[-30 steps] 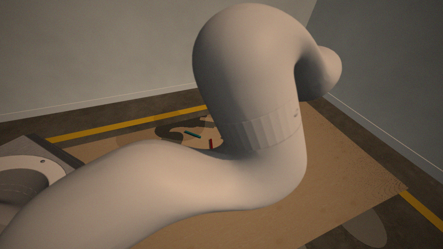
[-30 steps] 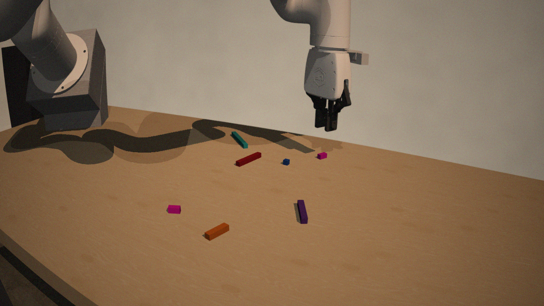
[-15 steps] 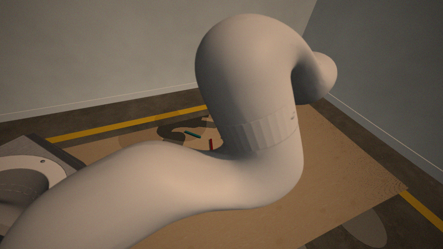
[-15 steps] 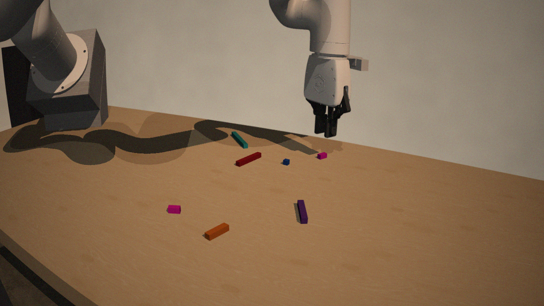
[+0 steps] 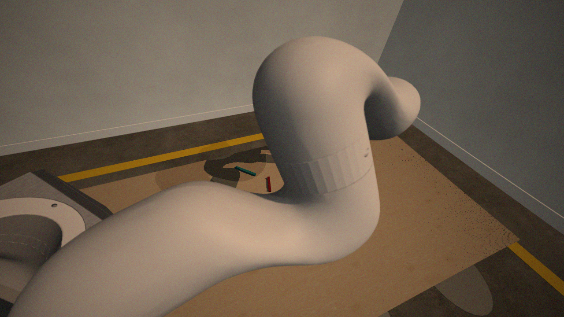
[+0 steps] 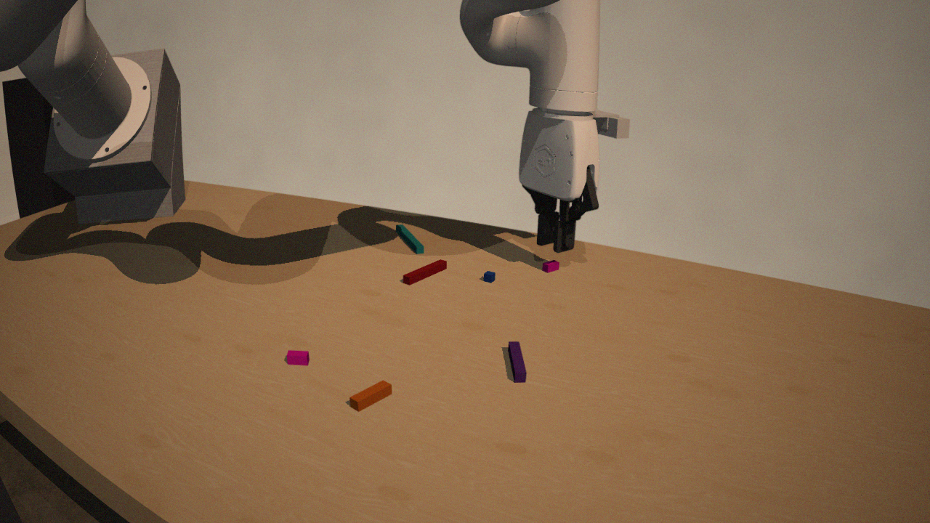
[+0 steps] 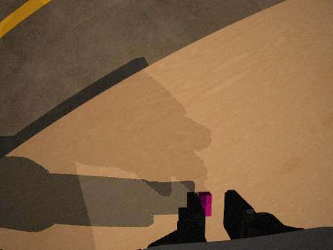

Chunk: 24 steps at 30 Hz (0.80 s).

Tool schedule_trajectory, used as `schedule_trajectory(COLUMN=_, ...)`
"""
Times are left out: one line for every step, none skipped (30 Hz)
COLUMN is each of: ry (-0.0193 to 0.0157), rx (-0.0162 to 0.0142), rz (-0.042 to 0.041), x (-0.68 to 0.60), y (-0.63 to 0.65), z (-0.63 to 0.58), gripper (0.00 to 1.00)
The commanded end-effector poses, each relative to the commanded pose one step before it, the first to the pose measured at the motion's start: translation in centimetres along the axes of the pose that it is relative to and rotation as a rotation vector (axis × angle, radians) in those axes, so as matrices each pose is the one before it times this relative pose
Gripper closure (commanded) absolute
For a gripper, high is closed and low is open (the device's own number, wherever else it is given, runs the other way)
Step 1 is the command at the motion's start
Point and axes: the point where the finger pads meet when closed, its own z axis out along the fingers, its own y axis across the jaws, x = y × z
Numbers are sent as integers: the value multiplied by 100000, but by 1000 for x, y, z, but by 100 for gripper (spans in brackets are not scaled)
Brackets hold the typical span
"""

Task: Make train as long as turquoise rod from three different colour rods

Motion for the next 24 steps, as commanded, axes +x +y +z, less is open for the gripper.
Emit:
schedule_trajectory(ry=161, rx=-82, rz=60, x=72, y=58, z=127, gripper=76)
schedule_trajectory(ry=0, rx=0, rz=0, x=2, y=2, z=132, gripper=76)
schedule_trajectory(ry=0, rx=0, rz=0, x=2, y=2, z=126, gripper=76)
schedule_trajectory(ry=0, rx=0, rz=0, x=2, y=2, z=119, gripper=76)
schedule_trajectory(ry=0, rx=0, rz=0, x=2, y=1, z=111, gripper=76)
schedule_trajectory(ry=0, rx=0, rz=0, x=2, y=1, z=104, gripper=76)
schedule_trajectory(ry=0, rx=0, rz=0, x=1, y=1, z=96, gripper=76)
schedule_trajectory(ry=0, rx=0, rz=0, x=1, y=1, z=88, gripper=76)
schedule_trajectory(ry=0, rx=0, rz=0, x=1, y=1, z=80, gripper=76)
schedule_trajectory(ry=0, rx=0, rz=0, x=1, y=1, z=71, gripper=76)
schedule_trajectory(ry=0, rx=0, rz=0, x=1, y=1, z=63, gripper=76)
schedule_trajectory(ry=0, rx=0, rz=0, x=1, y=1, z=55, gripper=76)
schedule_trajectory(ry=0, rx=0, rz=0, x=1, y=1, z=47, gripper=76)
schedule_trajectory(ry=0, rx=0, rz=0, x=1, y=0, z=39, gripper=76)
schedule_trajectory(ry=0, rx=0, rz=0, x=0, y=0, z=31, gripper=76)
schedule_trajectory(ry=0, rx=0, rz=0, x=0, y=0, z=0, gripper=76)
schedule_trajectory(ry=0, rx=0, rz=0, x=0, y=0, z=0, gripper=76)
schedule_trajectory(ry=0, rx=0, rz=0, x=0, y=0, z=24, gripper=76)
schedule_trajectory(ry=0, rx=0, rz=0, x=0, y=0, z=18, gripper=76)
schedule_trajectory(ry=0, rx=0, rz=0, x=0, y=0, z=13, gripper=76)
schedule_trajectory(ry=0, rx=0, rz=0, x=0, y=0, z=8, gripper=76)
schedule_trajectory(ry=0, rx=0, rz=0, x=0, y=0, z=4, gripper=76)
schedule_trajectory(ry=0, rx=0, rz=0, x=0, y=0, z=2, gripper=76)
schedule_trajectory(ry=0, rx=0, rz=0, x=0, y=0, z=0, gripper=76)
